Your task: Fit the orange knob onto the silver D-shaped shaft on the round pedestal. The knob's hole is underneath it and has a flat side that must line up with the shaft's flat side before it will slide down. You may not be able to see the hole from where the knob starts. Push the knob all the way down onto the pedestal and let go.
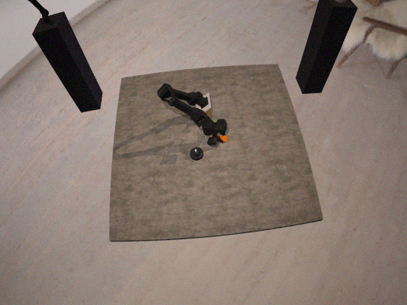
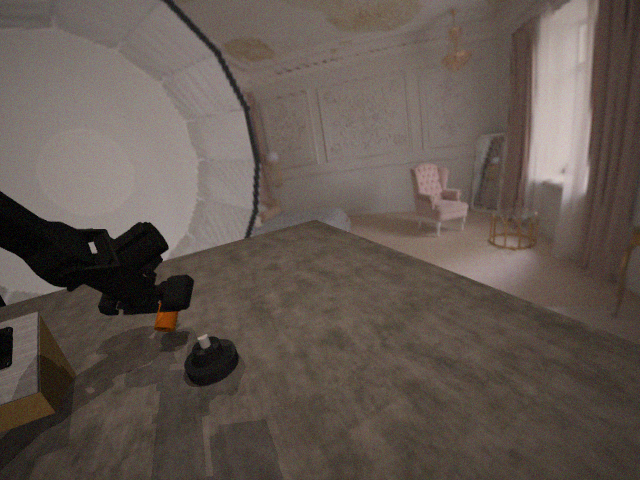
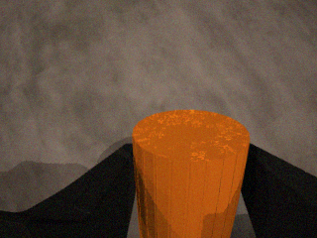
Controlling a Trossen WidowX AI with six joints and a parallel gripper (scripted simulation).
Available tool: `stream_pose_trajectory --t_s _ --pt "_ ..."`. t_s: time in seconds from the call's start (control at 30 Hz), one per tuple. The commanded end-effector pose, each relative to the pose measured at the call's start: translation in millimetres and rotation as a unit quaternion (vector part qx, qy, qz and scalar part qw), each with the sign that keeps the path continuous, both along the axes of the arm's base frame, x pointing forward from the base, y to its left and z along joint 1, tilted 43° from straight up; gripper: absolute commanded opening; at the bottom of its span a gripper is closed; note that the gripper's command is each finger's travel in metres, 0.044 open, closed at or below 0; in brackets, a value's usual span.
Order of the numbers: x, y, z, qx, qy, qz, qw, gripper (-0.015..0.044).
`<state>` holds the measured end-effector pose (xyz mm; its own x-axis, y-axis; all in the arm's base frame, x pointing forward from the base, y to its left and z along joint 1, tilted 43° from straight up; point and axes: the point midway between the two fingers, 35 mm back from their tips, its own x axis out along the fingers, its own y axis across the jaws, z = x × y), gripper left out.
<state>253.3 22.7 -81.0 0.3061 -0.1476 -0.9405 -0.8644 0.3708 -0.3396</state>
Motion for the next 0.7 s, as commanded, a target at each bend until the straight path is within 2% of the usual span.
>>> stream_pose_trajectory --t_s 0.0,0.67 --pt "-4 -3 2 0.027 -0.010 0.013 1.000 0.0179" --pt "-14 -15 11 0.143 -0.059 0.059 0.986 0.0179"
